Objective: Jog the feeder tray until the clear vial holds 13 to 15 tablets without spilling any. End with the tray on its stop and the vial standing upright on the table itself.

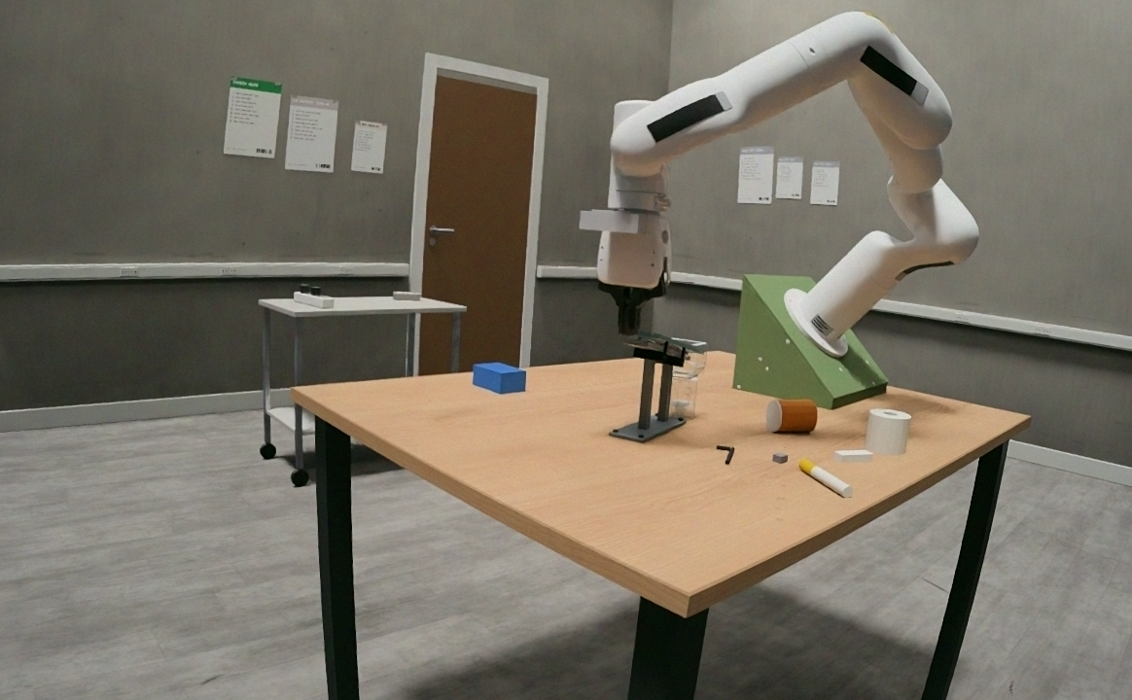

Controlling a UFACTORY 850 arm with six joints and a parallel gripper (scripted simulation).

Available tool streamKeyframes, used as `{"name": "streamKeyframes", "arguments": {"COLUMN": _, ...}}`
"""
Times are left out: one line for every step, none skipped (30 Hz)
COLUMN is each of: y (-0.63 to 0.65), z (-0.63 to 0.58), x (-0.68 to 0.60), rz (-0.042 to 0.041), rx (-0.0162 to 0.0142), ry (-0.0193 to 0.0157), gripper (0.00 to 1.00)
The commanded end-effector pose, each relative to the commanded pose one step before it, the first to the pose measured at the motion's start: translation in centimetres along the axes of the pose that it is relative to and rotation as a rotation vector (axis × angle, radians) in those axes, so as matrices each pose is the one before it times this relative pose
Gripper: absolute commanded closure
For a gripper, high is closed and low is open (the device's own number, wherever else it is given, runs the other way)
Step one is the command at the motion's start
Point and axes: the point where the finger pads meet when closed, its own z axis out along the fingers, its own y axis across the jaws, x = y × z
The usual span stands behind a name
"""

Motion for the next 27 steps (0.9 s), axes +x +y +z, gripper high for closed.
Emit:
{"name": "streamKeyframes", "arguments": {"y": 0.032, "z": -0.164, "x": 0.267, "rz": -0.00025, "rx": -0.00096, "ry": 0.00178, "gripper": 1.00}}
{"name": "streamKeyframes", "arguments": {"y": 0.000, "z": 0.000, "x": 0.000, "rz": 0.00000, "rx": 0.00000, "ry": 0.00000, "gripper": 1.00}}
{"name": "streamKeyframes", "arguments": {"y": 0.000, "z": 0.000, "x": 0.000, "rz": 0.00000, "rx": 0.00000, "ry": 0.00000, "gripper": 1.00}}
{"name": "streamKeyframes", "arguments": {"y": 0.000, "z": 0.000, "x": 0.000, "rz": 0.00000, "rx": 0.00000, "ry": 0.00000, "gripper": 1.00}}
{"name": "streamKeyframes", "arguments": {"y": 0.000, "z": 0.000, "x": 0.000, "rz": 0.00000, "rx": 0.00000, "ry": 0.00000, "gripper": 1.00}}
{"name": "streamKeyframes", "arguments": {"y": 0.000, "z": 0.000, "x": 0.000, "rz": 0.00000, "rx": 0.00000, "ry": 0.00000, "gripper": 1.00}}
{"name": "streamKeyframes", "arguments": {"y": 0.000, "z": 0.000, "x": 0.000, "rz": 0.00000, "rx": 0.00000, "ry": 0.00000, "gripper": 1.00}}
{"name": "streamKeyframes", "arguments": {"y": 0.000, "z": 0.000, "x": 0.000, "rz": 0.00000, "rx": 0.00000, "ry": 0.00000, "gripper": 1.00}}
{"name": "streamKeyframes", "arguments": {"y": 0.000, "z": 0.000, "x": 0.000, "rz": 0.00000, "rx": 0.00000, "ry": 0.00000, "gripper": 1.00}}
{"name": "streamKeyframes", "arguments": {"y": 0.000, "z": 0.000, "x": -0.002, "rz": 0.00000, "rx": 0.00000, "ry": 0.00000, "gripper": 1.00}}
{"name": "streamKeyframes", "arguments": {"y": 0.000, "z": 0.002, "x": -0.011, "rz": 0.00000, "rx": 0.00000, "ry": 0.00000, "gripper": 1.00}}
{"name": "streamKeyframes", "arguments": {"y": 0.000, "z": 0.006, "x": -0.026, "rz": 0.00000, "rx": 0.00000, "ry": 0.00000, "gripper": 1.00}}
{"name": "streamKeyframes", "arguments": {"y": 0.000, "z": 0.011, "x": -0.047, "rz": 0.00000, "rx": 0.00000, "ry": 0.00000, "gripper": 1.00}}
{"name": "streamKeyframes", "arguments": {"y": 0.000, "z": 0.016, "x": -0.071, "rz": 0.00000, "rx": 0.00000, "ry": 0.00000, "gripper": 1.00}}
{"name": "streamKeyframes", "arguments": {"y": 0.000, "z": 0.022, "x": -0.097, "rz": 0.00000, "rx": 0.00000, "ry": 0.00000, "gripper": 1.00}}
{"name": "streamKeyframes", "arguments": {"y": 0.000, "z": 0.028, "x": -0.123, "rz": 0.00000, "rx": 0.00000, "ry": 0.00000, "gripper": 1.00}}
{"name": "streamKeyframes", "arguments": {"y": 0.000, "z": 0.034, "x": -0.147, "rz": 0.00000, "rx": 0.00000, "ry": 0.00000, "gripper": 1.00}}
{"name": "streamKeyframes", "arguments": {"y": 0.000, "z": 0.000, "x": 0.000, "rz": 0.00000, "rx": 0.00000, "ry": 0.00000, "gripper": 1.00}}
{"name": "streamKeyframes", "arguments": {"y": 0.000, "z": 0.000, "x": 0.000, "rz": 0.00000, "rx": 0.00000, "ry": 0.00000, "gripper": 1.00}}
{"name": "streamKeyframes", "arguments": {"y": 0.000, "z": 0.039, "x": -0.169, "rz": 0.00000, "rx": 0.00000, "ry": 0.00000, "gripper": 1.00}}
{"name": "streamKeyframes", "arguments": {"y": 0.000, "z": 0.043, "x": -0.188, "rz": 0.00000, "rx": -0.00001, "ry": -0.00001, "gripper": 1.00}}
{"name": "streamKeyframes", "arguments": {"y": 0.000, "z": 0.046, "x": -0.202, "rz": 0.00000, "rx": 0.00001, "ry": 0.00001, "gripper": 1.00}}
{"name": "streamKeyframes", "arguments": {"y": 0.000, "z": 0.049, "x": -0.213, "rz": 0.00000, "rx": 0.00000, "ry": 0.00000, "gripper": 1.00}}
{"name": "streamKeyframes", "arguments": {"y": 0.000, "z": 0.050, "x": -0.217, "rz": 0.00000, "rx": 0.00000, "ry": 0.00000, "gripper": 1.00}}
{"name": "streamKeyframes", "arguments": {"y": 0.000, "z": 0.050, "x": -0.217, "rz": 0.00000, "rx": 0.00000, "ry": 0.00000, "gripper": 1.00}}
{"name": "streamKeyframes", "arguments": {"y": 0.000, "z": 0.049, "x": -0.212, "rz": 0.00000, "rx": 0.00000, "ry": 0.00000, "gripper": 1.00}}
{"name": "streamKeyframes", "arguments": {"y": 0.000, "z": 0.046, "x": -0.202, "rz": 0.00000, "rx": 0.00000, "ry": 0.00000, "gripper": 1.00}}
